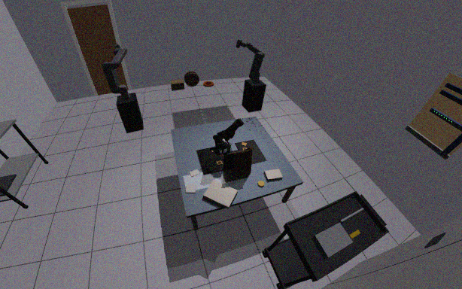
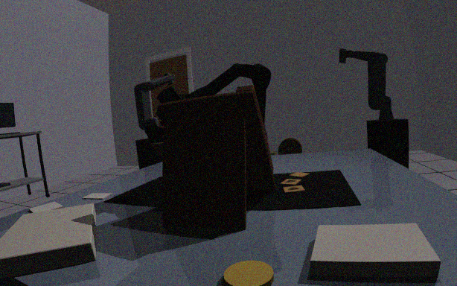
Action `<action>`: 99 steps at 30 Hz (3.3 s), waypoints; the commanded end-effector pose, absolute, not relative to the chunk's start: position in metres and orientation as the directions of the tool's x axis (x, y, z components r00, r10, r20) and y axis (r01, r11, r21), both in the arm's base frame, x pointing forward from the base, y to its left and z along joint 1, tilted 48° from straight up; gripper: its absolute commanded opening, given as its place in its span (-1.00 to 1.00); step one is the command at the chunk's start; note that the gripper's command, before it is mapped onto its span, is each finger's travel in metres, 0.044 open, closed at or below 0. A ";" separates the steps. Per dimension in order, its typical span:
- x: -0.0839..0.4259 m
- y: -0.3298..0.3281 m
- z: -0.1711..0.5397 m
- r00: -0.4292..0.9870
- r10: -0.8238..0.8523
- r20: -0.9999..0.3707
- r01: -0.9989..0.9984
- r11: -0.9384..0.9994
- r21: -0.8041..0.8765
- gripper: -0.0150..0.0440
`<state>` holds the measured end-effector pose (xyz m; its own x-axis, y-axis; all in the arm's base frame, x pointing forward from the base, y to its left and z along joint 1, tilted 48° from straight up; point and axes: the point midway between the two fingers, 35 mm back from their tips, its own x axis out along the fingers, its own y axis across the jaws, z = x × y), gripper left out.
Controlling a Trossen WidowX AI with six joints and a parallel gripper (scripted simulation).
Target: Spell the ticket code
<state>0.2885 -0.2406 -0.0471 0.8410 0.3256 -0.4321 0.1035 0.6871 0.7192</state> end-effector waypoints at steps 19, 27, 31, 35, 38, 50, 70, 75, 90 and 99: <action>0.289 -0.232 -0.039 0.841 0.326 -0.431 0.106 0.682 0.723 -0.49; 0.290 -0.229 -0.036 0.841 0.327 -0.431 0.106 0.682 0.724 -0.49; 0.290 -0.228 -0.035 0.841 0.327 -0.431 0.106 0.682 0.724 -0.49; 0.290 -0.227 -0.034 0.841 0.327 -0.431 0.106 0.682 0.724 -0.49; 0.290 -0.226 -0.032 0.841 0.327 -0.431 0.106 0.682 0.724 -0.49; 0.291 -0.221 -0.028 0.841 0.327 -0.430 0.106 0.681 0.724 -0.49; 0.292 -0.215 -0.021 0.841 0.327 -0.430 0.106 0.681 0.725 -0.49; 0.292 -0.213 -0.019 0.841 0.327 -0.430 0.106 0.681 0.725 -0.49; 0.293 -0.208 -0.014 0.841 0.328 -0.430 0.106 0.680 0.725 -0.49; 0.294 -0.205 -0.010 0.841 0.328 -0.430 0.106 0.680 0.726 -0.49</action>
